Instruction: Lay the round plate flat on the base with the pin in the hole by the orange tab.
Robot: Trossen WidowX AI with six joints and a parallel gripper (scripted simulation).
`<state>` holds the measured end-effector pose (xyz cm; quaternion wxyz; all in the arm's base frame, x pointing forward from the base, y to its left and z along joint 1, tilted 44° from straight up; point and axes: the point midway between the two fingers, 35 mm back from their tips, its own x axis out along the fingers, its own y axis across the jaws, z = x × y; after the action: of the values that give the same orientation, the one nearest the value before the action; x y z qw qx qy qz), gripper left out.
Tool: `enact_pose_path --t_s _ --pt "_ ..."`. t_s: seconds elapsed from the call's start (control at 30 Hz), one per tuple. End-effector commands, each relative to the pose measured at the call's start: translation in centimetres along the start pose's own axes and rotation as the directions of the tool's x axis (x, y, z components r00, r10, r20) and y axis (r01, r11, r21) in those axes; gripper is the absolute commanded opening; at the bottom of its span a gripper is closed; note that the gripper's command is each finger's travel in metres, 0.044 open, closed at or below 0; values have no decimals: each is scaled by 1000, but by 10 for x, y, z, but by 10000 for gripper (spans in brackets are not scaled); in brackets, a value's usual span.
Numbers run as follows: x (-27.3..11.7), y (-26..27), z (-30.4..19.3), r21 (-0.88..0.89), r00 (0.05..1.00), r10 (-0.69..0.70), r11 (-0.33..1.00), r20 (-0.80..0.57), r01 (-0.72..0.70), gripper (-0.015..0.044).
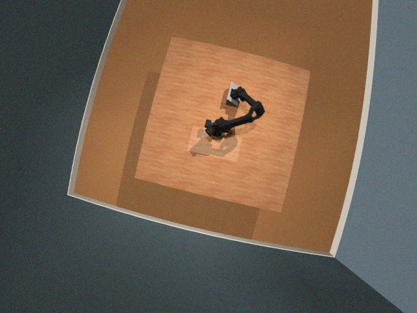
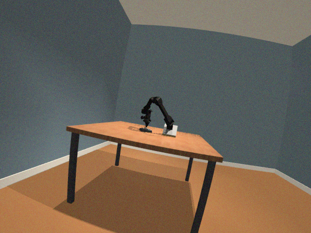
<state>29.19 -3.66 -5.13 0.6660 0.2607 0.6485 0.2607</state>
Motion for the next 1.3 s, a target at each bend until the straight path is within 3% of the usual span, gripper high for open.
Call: enact_pose_path --t_s 0.0,1.27 --pt "1 3 7 -4 1000 4 1000 3 -4 0" --pt "-3 40 41 -5 1000 6 1000 4 -6 0"
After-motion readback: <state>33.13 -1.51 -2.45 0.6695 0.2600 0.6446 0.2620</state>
